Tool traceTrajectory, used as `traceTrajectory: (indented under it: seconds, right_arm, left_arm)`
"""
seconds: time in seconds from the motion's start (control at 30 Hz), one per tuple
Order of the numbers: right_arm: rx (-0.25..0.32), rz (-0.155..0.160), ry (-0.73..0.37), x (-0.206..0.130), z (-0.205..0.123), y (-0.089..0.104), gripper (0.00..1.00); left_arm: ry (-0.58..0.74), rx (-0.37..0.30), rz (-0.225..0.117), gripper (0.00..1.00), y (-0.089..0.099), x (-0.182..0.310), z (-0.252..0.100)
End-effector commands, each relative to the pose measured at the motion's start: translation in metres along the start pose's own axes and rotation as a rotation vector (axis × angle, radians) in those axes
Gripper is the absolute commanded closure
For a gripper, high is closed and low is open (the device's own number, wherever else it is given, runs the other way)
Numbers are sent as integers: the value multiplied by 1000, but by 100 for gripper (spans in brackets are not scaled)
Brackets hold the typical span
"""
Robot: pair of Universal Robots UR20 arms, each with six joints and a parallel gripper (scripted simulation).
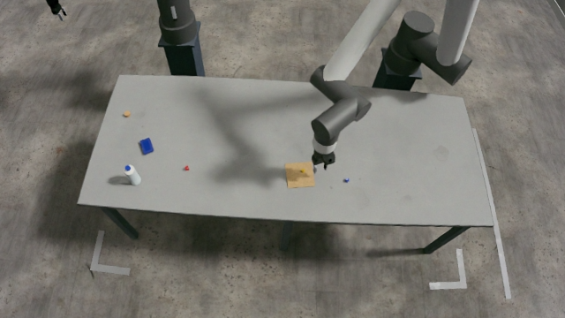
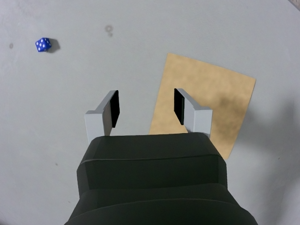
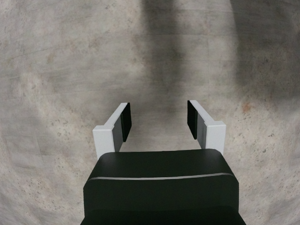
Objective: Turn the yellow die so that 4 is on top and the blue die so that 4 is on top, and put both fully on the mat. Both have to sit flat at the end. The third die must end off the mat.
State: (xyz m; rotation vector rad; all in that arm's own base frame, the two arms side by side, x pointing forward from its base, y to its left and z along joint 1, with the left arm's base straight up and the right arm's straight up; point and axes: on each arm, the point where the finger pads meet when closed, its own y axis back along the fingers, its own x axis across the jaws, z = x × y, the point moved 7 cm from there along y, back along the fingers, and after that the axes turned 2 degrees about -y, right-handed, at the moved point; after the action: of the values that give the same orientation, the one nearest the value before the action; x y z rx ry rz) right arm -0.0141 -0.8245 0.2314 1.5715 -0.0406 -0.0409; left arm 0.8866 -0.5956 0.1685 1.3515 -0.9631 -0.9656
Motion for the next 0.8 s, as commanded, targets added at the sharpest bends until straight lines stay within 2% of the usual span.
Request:
traceTrajectory:
  seconds: [0.0,0.17,0.27,0.33,0.43,0.77]
  right_arm:
    - [-1,0,0,0,0,1,0]
    - [-1,0,0,0,0,1,0]
    - [-1,0,0,0,0,1,0]
    - [-1,0,0,0,0,1,0]
    - [-1,0,0,0,0,1,0]
    - [-1,0,0,0,0,1,0]
  left_arm:
    - [-167,-2,4,0,0,-16,-12]
    - [-327,-2,4,0,-1,-34,-22]
    - [-340,-2,4,0,-1,-36,-23]
    - [-464,-2,4,0,-1,-51,-31]
    - [-512,-2,4,0,-2,-56,-33]
    - [-827,-1,5,0,-3,-95,-48]
